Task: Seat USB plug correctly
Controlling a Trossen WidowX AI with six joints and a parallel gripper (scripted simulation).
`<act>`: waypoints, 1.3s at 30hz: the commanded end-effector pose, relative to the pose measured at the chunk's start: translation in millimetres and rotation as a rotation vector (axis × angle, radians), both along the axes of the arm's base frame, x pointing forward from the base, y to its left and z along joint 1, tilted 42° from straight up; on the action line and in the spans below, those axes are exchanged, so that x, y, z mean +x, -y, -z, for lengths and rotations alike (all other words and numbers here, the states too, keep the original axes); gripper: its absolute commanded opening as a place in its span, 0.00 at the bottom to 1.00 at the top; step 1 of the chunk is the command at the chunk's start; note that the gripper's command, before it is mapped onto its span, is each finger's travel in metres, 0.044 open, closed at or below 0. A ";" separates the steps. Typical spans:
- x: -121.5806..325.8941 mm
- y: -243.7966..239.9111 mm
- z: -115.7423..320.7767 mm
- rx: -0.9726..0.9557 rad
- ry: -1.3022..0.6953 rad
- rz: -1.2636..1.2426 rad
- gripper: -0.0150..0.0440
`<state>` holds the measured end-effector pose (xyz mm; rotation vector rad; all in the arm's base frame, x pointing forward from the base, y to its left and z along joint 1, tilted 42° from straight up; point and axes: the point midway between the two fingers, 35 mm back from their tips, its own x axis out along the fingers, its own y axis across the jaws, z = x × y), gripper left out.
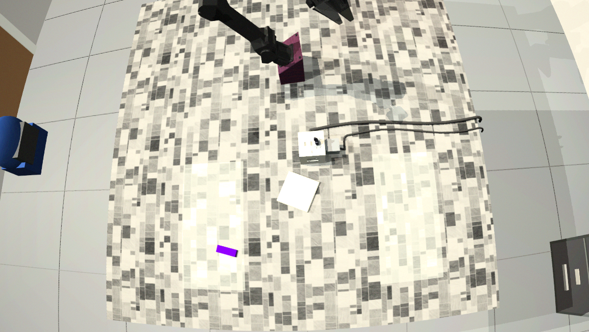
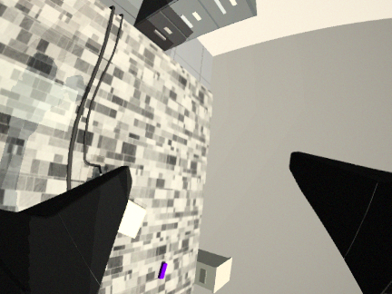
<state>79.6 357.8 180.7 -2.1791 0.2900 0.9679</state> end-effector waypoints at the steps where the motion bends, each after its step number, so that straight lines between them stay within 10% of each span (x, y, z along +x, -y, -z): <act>1: 57.9 24.5 34.2 0.262 -0.026 0.549 1.00; 21: 154.9 108.3 97.7 0.945 0.246 1.771 1.00; 39: 198.7 200.6 145.0 1.623 0.983 2.582 1.00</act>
